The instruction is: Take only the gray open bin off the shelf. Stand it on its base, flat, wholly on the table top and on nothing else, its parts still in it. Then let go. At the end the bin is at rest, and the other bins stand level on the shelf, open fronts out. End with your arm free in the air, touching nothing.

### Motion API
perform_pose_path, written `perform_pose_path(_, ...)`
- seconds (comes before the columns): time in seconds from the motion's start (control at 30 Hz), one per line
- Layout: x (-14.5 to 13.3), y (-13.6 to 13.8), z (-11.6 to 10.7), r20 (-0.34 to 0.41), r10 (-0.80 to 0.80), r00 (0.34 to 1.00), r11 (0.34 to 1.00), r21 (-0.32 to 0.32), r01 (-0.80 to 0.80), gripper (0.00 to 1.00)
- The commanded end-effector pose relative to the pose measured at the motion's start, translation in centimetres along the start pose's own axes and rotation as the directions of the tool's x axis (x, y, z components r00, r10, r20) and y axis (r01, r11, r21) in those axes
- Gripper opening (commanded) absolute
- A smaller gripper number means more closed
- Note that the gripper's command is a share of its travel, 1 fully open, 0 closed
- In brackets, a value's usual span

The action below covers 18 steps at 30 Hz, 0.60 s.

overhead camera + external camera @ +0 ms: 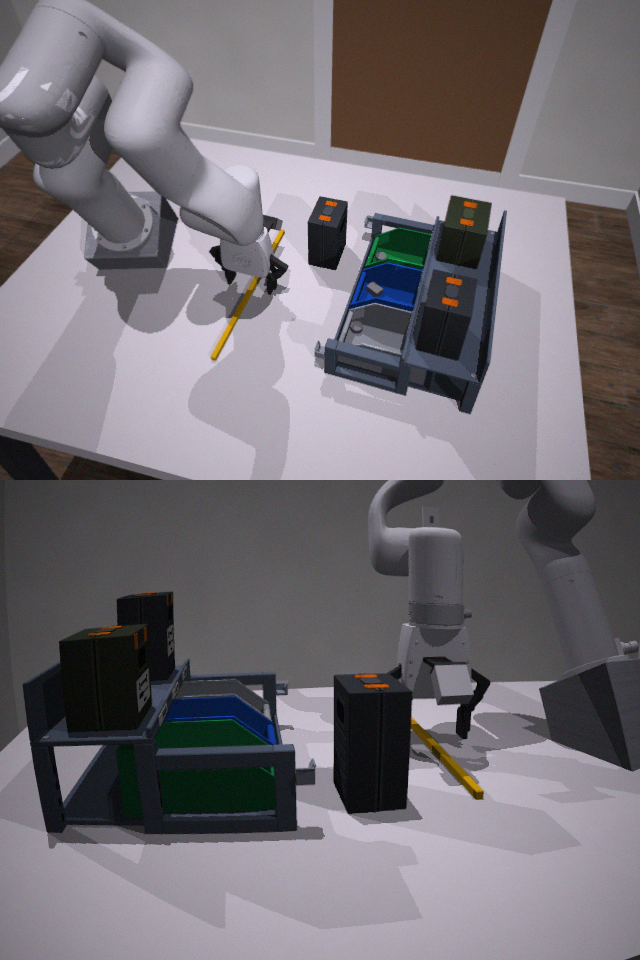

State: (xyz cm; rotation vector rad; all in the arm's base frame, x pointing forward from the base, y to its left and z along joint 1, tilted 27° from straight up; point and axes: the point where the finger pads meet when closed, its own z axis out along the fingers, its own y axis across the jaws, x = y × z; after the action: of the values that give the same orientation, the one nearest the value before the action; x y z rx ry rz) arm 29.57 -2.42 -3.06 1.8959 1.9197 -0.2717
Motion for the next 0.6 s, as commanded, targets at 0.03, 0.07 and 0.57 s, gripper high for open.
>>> perform_pose_path(0.03,0.0,0.1,0.0,-0.001,0.000,1.000,1.000,-0.002,0.000,1.00)
perform_pose_path(0.07,0.0,0.1,0.0,-0.001,0.000,1.000,1.000,-0.002,0.000,1.00)
perform_pose_path(0.57,0.0,0.1,-4.0,-0.001,0.000,1.000,1.000,-0.002,0.000,1.00)
